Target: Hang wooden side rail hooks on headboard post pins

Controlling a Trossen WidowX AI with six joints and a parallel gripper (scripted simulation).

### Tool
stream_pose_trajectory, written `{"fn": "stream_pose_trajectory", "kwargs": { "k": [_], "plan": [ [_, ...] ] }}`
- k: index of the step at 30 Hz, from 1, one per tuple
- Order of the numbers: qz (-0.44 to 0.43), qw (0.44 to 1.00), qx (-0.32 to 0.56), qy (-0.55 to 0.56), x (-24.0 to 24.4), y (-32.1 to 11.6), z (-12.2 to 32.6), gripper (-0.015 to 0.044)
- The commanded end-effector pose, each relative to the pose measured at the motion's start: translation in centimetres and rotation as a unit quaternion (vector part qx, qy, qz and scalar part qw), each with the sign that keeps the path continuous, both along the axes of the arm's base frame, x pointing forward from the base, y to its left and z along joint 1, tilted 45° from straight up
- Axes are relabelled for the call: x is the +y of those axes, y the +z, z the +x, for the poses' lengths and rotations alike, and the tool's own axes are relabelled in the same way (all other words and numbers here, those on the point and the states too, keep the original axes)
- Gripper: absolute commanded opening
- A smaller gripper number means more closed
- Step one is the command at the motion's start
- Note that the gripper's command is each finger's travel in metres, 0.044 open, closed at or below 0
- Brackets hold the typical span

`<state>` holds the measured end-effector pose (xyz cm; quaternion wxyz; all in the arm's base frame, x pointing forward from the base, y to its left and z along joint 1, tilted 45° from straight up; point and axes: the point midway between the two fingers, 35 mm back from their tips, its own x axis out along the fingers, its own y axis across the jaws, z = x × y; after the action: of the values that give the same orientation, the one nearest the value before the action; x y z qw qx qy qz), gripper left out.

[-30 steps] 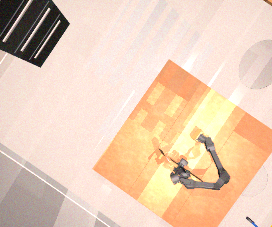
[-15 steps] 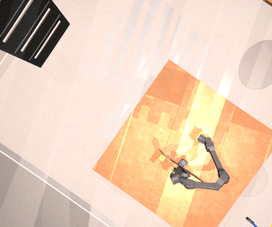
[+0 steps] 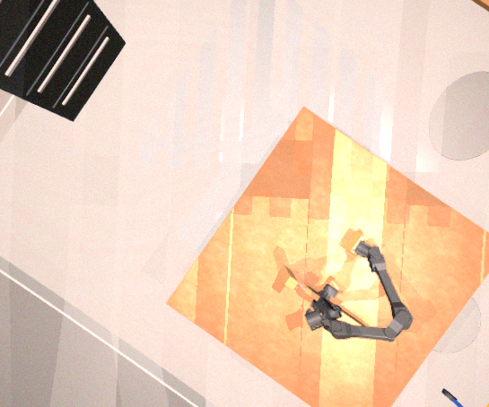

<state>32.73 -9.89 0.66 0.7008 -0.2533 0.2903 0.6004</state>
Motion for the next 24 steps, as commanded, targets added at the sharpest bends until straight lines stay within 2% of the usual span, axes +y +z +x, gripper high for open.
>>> {"fn": "stream_pose_trajectory", "kwargs": {
  "k": [1,24],
  "plan": [
    [-0.004,1.0,-0.004,-0.003,-0.48,0.0,0.06,0.0],
    [-0.004,1.0,-0.004,-0.003,-0.68,-0.11,-0.06,0.0]
  ]
}}
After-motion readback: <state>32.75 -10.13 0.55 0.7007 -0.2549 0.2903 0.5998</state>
